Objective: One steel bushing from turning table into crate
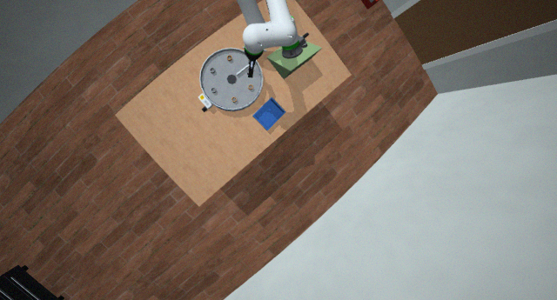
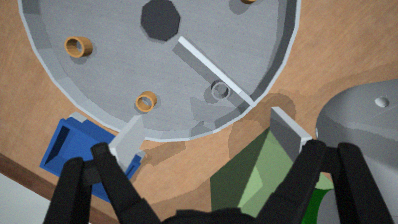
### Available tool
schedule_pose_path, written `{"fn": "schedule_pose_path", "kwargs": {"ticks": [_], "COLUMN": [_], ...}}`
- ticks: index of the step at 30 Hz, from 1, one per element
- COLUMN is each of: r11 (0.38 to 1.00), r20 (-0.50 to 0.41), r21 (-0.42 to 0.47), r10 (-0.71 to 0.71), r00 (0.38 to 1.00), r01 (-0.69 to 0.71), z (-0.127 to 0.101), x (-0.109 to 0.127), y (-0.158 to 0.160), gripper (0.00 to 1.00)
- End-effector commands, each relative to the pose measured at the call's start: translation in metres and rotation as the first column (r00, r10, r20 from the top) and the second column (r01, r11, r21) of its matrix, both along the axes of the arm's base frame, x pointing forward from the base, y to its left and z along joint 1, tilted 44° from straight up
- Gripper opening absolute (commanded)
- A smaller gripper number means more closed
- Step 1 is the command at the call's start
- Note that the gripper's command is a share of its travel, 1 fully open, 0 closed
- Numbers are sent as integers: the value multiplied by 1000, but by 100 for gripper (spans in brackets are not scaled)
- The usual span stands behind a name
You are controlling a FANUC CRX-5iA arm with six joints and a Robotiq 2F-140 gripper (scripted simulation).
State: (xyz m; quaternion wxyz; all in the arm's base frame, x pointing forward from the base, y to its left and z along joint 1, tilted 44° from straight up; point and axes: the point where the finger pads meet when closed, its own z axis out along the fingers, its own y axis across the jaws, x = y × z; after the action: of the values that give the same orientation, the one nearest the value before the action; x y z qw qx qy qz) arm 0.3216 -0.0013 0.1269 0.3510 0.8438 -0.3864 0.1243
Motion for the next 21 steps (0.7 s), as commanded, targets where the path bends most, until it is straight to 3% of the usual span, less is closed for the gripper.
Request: {"fn": "schedule_pose_path", "kwargs": {"ticks": [1,5,6,21], "r11": [1000,1000,1000,1000], "r20": [0,0,0,0], "r21": [0,0,0,0], "r10": [0,0,0,0], "r00": [1000,1000,1000,1000], "r01": [0,0,0,0], "z": [0,0,0,0], "x": [0,0,0,0], "y": [0,0,0,0], "gripper": [100,100,7,7]}}
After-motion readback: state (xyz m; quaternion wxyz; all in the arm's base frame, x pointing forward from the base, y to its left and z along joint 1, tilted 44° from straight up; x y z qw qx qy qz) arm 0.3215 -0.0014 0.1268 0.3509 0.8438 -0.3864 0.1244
